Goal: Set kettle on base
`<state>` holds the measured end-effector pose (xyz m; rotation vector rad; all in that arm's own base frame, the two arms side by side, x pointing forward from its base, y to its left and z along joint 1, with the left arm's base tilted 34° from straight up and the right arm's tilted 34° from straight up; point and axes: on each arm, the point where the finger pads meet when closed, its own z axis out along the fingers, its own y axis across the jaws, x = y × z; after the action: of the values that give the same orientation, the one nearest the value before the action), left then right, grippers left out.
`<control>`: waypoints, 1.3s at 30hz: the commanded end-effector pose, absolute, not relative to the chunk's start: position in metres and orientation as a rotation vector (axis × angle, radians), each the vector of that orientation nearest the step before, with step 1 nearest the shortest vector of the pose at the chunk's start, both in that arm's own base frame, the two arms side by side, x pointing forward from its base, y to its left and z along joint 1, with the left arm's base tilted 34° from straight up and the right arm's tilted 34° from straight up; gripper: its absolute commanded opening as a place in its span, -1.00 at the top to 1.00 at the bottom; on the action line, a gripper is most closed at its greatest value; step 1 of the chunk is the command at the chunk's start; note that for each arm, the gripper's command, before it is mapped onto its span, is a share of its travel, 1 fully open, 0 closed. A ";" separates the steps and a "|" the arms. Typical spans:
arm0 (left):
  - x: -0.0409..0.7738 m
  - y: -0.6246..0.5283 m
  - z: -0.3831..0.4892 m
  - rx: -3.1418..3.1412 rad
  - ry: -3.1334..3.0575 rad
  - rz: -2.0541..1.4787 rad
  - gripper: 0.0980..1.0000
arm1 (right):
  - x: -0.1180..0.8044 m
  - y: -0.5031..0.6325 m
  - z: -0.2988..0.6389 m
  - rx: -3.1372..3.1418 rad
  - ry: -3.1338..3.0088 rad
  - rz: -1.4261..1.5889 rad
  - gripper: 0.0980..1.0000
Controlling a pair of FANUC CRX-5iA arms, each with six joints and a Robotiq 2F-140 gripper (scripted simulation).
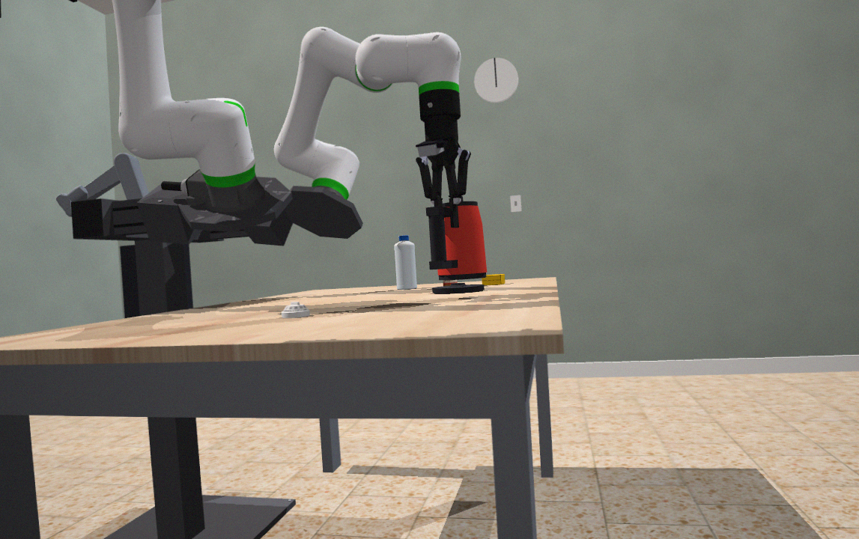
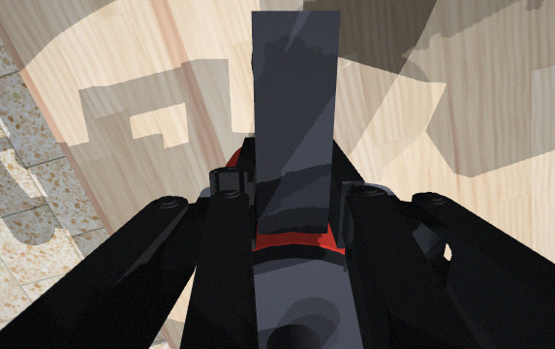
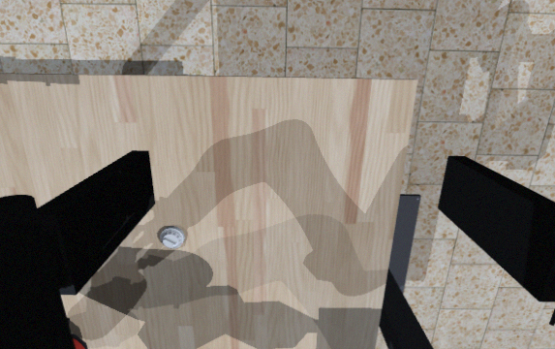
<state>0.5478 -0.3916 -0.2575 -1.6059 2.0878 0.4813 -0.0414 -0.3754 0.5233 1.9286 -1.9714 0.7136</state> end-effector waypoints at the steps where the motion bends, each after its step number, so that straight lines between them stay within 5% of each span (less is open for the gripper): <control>1: 0.548 -0.392 -0.255 -1.605 2.088 0.477 1.00 | -0.042 -0.375 0.524 1.927 -1.970 0.715 -1.00; 39: 0.533 -0.344 -0.228 -1.605 2.088 0.478 1.00 | -0.042 -0.375 0.524 1.927 -1.970 0.715 -1.00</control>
<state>0.5345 -0.3502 -0.2333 -1.6061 2.0875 0.4829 -0.0414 -0.3754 0.5233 1.9285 -1.9714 0.7136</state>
